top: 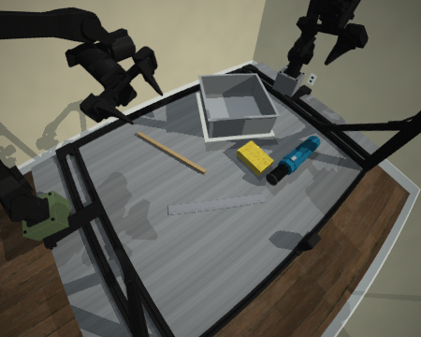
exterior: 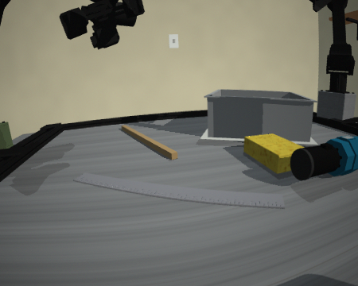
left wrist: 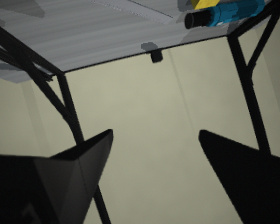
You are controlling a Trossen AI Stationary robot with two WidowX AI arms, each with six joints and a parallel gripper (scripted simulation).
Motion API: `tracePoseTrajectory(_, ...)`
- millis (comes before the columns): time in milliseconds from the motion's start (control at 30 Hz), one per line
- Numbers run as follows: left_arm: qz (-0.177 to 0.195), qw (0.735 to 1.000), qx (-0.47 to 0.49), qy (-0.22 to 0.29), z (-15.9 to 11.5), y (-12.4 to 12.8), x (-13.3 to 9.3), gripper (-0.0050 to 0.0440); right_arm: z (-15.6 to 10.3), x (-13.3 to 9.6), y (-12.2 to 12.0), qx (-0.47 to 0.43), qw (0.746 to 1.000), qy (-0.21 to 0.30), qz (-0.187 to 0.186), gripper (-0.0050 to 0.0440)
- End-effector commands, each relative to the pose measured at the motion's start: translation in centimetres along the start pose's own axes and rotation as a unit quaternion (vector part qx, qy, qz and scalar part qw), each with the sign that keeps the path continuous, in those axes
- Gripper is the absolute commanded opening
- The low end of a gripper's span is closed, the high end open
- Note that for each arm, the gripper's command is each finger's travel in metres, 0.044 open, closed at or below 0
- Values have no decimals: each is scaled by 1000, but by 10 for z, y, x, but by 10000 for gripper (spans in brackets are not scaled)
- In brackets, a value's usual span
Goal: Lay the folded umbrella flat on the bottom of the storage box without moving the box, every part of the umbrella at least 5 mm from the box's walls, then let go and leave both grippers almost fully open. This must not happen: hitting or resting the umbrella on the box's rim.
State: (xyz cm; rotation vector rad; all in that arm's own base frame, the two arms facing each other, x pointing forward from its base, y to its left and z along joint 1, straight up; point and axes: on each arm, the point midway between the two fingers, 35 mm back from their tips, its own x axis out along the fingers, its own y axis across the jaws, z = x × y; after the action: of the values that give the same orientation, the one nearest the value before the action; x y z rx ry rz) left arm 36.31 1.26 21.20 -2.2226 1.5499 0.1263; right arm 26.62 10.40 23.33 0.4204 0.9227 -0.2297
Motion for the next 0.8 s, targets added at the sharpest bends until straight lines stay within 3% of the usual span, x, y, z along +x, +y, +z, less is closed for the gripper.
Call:
tracePoseTrajectory(0, 0, 1000, 0, 0, 0, 0, 0, 400, 0, 0, 0, 0, 1000, 0, 0, 400)
tracePoseTrajectory(600, 1, 1000, 1, -1, 0, 0, 0, 400, 0, 0, 0, 0, 1000, 0, 0, 400)
tracePoseTrajectory(767, 20, 998, 48, -35, 6, 4, 7, 400, -1, 9, 7, -8, 1000, 13, -5, 400)
